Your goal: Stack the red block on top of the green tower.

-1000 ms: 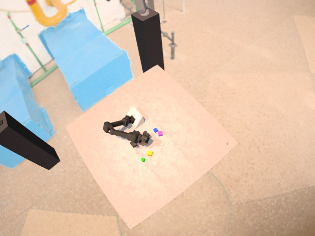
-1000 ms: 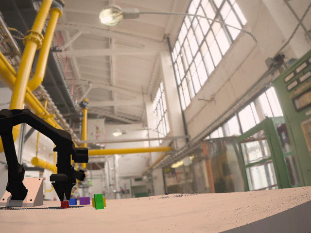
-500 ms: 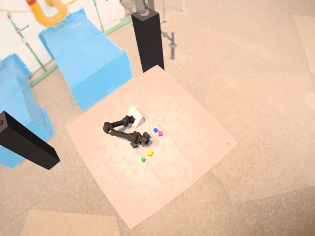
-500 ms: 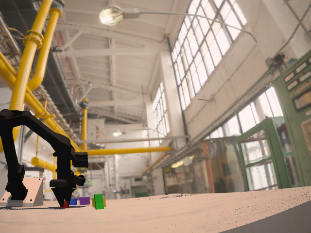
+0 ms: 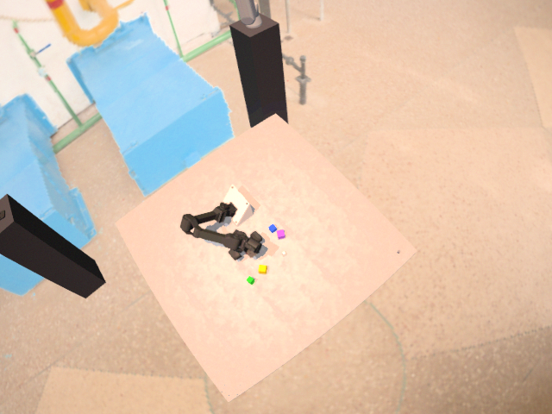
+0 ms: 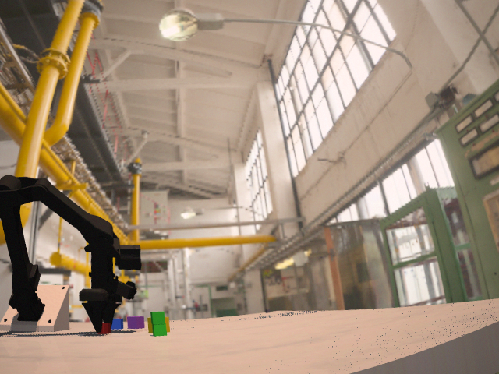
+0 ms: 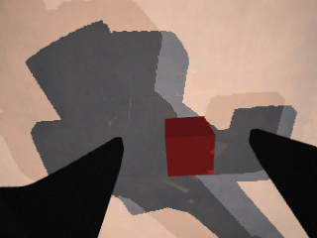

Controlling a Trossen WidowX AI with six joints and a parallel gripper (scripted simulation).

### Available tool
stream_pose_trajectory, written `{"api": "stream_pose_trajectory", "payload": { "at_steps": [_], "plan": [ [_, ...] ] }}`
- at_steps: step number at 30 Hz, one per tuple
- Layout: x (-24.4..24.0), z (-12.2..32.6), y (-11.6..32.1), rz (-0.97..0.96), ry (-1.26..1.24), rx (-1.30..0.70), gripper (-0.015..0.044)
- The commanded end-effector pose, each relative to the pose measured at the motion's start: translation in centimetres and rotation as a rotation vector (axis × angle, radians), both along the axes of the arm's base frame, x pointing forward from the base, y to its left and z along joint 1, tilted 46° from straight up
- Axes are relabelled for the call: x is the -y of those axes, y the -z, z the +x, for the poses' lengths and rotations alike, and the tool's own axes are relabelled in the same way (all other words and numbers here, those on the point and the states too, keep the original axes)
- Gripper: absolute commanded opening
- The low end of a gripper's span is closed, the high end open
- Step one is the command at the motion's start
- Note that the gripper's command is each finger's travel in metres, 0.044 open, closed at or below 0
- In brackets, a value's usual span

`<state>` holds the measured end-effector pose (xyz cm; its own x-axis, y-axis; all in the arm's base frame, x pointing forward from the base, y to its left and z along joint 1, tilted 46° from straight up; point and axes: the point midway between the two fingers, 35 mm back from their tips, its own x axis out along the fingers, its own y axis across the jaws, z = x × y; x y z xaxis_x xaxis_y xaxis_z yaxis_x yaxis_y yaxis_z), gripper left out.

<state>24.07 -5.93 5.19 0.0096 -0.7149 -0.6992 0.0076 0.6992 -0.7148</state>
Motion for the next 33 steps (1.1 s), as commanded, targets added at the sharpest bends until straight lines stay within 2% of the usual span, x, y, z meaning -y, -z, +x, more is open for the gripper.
{"api": "stream_pose_trajectory", "payload": {
  "at_steps": [1, 11, 19, 21, 33],
  "plan": [
    [0.0, 0.0, 0.0, -0.003, -0.005, -0.002, 0.0361],
    [0.0, 0.0, 0.0, -0.003, -0.005, -0.002, 0.0099],
    [0.0, 0.0, 0.0, -0.003, -0.005, -0.002, 0.0045],
    [-0.2, 0.0, -0.2, -0.003, -0.005, -0.002, 0.0000],
    [-3.7, 0.0, -3.5, -0.001, -0.005, -0.003, 0.0000]
  ]
}}
